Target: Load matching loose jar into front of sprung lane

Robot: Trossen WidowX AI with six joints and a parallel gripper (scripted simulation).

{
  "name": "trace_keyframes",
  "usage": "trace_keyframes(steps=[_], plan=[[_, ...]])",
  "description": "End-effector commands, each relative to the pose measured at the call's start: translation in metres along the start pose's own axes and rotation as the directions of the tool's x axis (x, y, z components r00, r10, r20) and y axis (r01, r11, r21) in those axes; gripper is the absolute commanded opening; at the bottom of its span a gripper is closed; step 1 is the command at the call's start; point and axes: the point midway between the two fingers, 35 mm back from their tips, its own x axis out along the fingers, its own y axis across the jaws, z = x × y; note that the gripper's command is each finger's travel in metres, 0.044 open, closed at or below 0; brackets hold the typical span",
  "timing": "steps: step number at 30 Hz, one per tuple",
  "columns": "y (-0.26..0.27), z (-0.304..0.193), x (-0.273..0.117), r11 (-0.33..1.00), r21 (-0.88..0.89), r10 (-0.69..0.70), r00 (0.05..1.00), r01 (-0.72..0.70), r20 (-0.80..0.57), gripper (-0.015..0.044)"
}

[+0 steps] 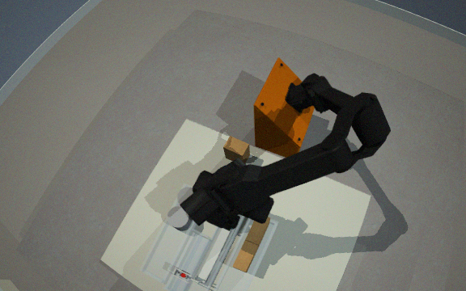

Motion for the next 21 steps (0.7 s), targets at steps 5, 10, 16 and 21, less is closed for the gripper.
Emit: trace_keyframes(steps=[5,10,16,21], plan=[[0.0004,0.0113,-0.0027,1.000,-0.012,0.002,1.000,-0.002,0.021,0.0000],[0.0005,0.0135,-0.0032,1.000,-0.012,0.002,1.000,-0.002,0.021,0.0000],[0.0007,0.0161,-0.0038,1.000,-0.012,0.002,1.000,-0.002,0.021,0.0000],[0.0008,0.0183,-0.0044,1.000,-0.012,0.002,1.000,-0.002,0.021,0.0000]])
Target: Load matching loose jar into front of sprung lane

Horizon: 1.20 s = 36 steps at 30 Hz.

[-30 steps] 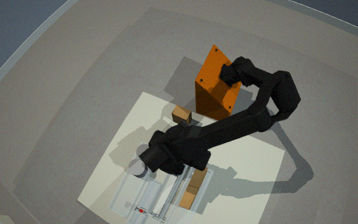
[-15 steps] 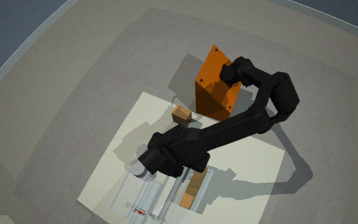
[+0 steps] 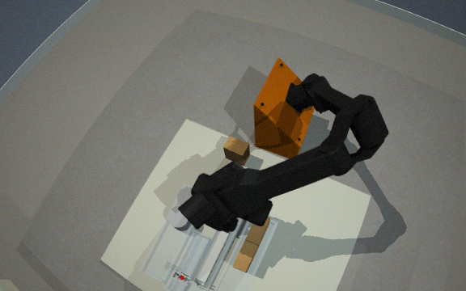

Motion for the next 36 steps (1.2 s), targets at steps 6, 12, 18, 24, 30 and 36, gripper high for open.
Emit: trace_keyframes(steps=[6,12,18,24,30,36], plan=[[0.0007,0.0130,-0.0044,1.000,-0.014,0.001,1.000,-0.001,0.025,0.0000],[0.0009,0.0155,-0.0055,1.000,-0.015,0.001,1.000,-0.001,0.025,0.0000],[0.0011,0.0179,-0.0065,1.000,-0.015,0.001,1.000,-0.001,0.025,0.0000],[0.0012,0.0194,-0.0067,1.000,-0.015,0.001,1.000,-0.001,0.025,0.0000],[0.0012,0.0198,-0.0062,1.000,-0.015,0.001,1.000,-0.001,0.025,0.0000],[0.0012,0.0198,-0.0062,1.000,-0.015,0.001,1.000,-0.001,0.025,0.0000]])
